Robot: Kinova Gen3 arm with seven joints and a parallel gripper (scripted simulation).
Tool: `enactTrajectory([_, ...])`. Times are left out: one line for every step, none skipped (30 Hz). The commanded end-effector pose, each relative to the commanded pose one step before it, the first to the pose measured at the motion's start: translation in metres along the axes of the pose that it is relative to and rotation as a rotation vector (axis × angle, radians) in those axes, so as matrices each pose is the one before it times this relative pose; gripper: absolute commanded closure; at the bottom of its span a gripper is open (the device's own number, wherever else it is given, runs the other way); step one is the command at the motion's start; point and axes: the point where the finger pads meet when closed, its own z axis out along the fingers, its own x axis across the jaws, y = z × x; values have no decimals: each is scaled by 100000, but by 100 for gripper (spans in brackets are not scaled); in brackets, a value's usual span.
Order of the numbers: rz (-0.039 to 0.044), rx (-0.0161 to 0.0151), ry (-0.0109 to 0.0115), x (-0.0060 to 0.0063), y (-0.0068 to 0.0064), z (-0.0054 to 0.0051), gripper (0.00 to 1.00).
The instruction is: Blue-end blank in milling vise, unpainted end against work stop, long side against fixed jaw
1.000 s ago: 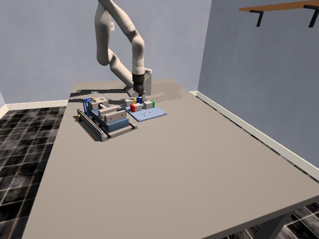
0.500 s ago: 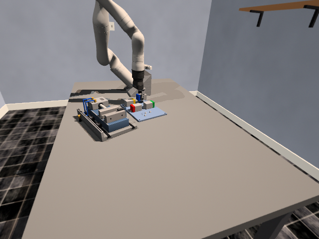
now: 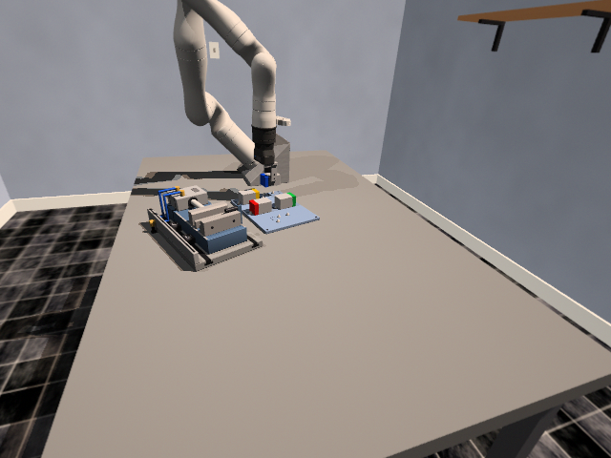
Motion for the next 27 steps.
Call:
enactTrajectory([188, 918, 1265, 320, -168, -857, 100])
enactTrajectory([13, 39, 51, 5, -2, -200, 100])
enactTrajectory([13, 39, 51, 5, -2, -200, 100])
enactTrajectory([0, 0, 0, 0, 0, 0, 100])
enactTrajectory([0, 0, 0, 0, 0, 0, 100])
enactTrajectory([-136, -526, -700, -188, 85, 120, 100])
enactTrajectory([10, 38, 50, 9, -3, -200, 100])
enactTrajectory([10, 38, 50, 9, -3, -200, 100])
enactTrajectory([10, 38, 50, 9, -4, -200, 100])
enactTrajectory([10, 38, 50, 9, -4, -200, 100])
enactTrajectory([10, 38, 50, 9, -4, -200, 100])
enactTrajectory([10, 38, 50, 9, -4, -200, 100])
enactTrajectory([10, 38, 50, 9, -4, -200, 100])
enactTrajectory([10, 38, 50, 9, -4, -200, 100])
enactTrajectory([10, 38, 50, 10, -4, -200, 100])
enactTrajectory([10, 38, 50, 10, -4, -200, 100])
enactTrajectory([10, 38, 50, 10, -4, -200, 100])
enactTrajectory([10, 38, 50, 10, -4, -200, 100])
enactTrajectory([10, 38, 50, 10, -4, -200, 100])
enactTrajectory([10, 38, 50, 10, -4, -200, 100])
enactTrajectory([0, 0, 0, 0, 0, 0, 100])
enactTrajectory([0, 0, 0, 0, 0, 0, 100])
enactTrajectory([-104, -477, -642, -147, 74, -4, 100])
enactTrajectory([7, 34, 46, 24, -11, -299, 100])
enactTrajectory([7, 34, 46, 24, -11, -299, 100])
enactTrajectory([7, 34, 46, 24, -11, -299, 100])
enactTrajectory([7, 34, 46, 24, -11, -299, 100])
